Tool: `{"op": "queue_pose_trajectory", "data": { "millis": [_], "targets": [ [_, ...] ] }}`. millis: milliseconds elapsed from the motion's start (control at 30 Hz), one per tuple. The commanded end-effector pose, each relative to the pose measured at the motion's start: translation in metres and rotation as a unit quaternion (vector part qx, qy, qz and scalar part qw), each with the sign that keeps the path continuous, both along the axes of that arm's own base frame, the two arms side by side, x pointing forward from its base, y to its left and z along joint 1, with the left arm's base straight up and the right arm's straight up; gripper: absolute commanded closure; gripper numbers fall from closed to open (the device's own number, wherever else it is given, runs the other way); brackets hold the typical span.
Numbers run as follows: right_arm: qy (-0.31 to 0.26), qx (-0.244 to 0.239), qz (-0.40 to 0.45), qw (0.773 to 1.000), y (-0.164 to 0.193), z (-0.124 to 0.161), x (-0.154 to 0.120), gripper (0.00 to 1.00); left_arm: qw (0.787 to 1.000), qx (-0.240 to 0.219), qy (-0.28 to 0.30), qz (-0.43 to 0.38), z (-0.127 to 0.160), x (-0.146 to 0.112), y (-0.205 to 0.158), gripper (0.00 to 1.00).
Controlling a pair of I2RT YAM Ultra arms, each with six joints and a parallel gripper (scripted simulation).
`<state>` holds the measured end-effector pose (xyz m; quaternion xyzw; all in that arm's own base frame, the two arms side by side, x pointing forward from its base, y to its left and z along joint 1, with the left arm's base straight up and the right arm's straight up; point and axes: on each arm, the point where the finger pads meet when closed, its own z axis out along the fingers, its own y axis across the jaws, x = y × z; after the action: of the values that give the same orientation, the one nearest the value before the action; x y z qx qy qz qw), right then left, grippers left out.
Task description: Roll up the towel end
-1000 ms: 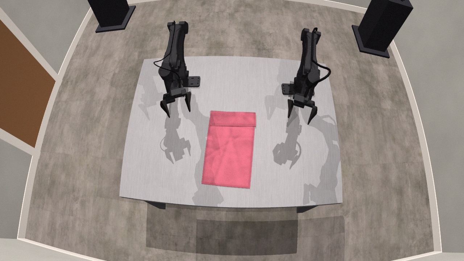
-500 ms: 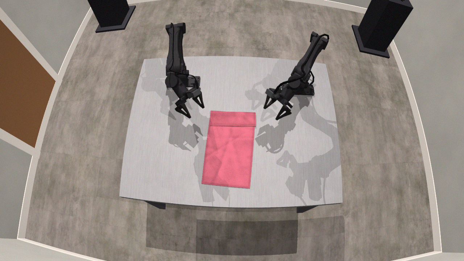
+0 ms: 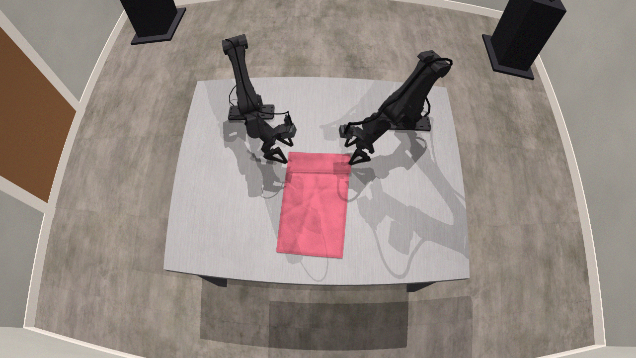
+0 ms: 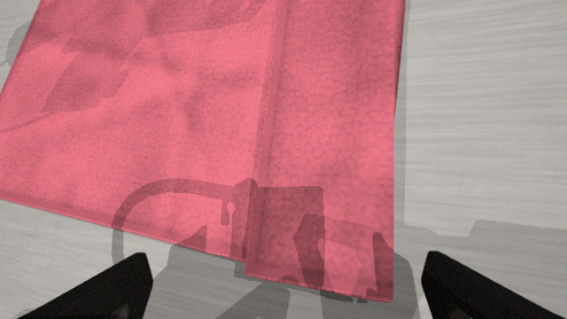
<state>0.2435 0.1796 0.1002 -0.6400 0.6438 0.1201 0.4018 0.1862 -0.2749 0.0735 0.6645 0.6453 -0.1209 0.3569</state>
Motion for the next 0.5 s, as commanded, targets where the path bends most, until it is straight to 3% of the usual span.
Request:
{"op": "queue_pose_trajectory", "data": {
  "millis": [0, 467],
  "targets": [
    [0.006, -0.031, 0.041, 0.999, 0.011, -0.019, -0.008, 0.02, 0.999, -0.008, -0.02, -0.032, 0.008, 0.004, -0.028, 0.02],
    [0.013, -0.048, 0.065, 0.997, 0.018, -0.032, -0.013, 0.02, 0.998, 0.008, -0.012, -0.057, -0.017, -0.003, -0.04, 0.02]
  ]
}}
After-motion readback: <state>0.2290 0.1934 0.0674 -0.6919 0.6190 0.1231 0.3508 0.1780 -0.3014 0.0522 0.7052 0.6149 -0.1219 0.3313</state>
